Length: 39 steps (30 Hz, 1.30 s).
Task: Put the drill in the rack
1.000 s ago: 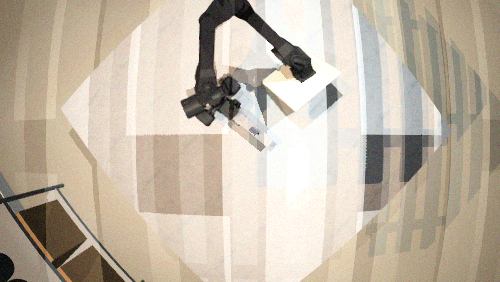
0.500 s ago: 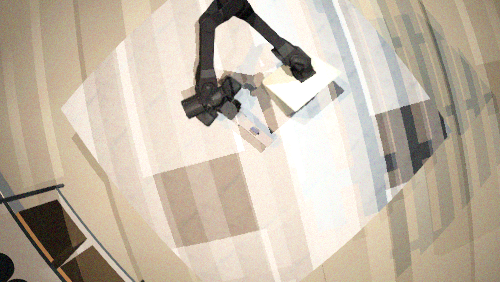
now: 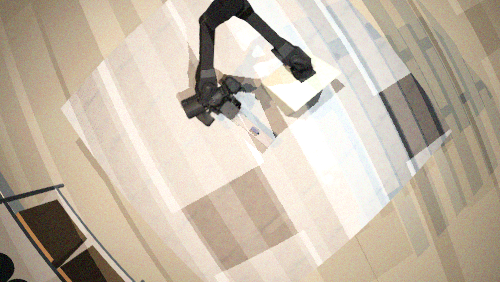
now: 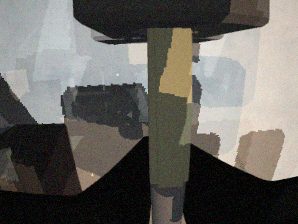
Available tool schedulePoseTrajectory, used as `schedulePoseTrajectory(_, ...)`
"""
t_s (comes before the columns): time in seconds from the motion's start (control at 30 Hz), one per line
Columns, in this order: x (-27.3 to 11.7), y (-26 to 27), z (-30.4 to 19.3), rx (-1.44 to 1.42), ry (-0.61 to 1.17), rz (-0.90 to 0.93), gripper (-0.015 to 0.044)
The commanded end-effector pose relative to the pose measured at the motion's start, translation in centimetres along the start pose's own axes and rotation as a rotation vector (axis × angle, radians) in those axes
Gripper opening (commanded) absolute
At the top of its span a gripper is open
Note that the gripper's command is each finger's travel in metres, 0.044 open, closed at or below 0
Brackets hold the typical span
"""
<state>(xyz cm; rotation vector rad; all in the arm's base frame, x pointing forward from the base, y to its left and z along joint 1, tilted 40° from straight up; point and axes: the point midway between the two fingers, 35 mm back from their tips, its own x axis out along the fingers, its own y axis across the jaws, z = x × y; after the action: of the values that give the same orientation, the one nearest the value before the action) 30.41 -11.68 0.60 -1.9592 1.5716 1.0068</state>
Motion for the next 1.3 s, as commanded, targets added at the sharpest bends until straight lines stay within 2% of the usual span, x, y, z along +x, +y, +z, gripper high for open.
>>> schedulePoseTrajectory(0.0,-0.1,0.0,0.0,0.002,-0.001,0.0,0.0)
schedulePoseTrajectory(0.7,-0.5,0.1,0.0,0.002,-0.002,0.001,0.0)
schedulePoseTrajectory(1.27,-0.5,0.1,-1.8,0.002,-0.001,0.0,0.0)
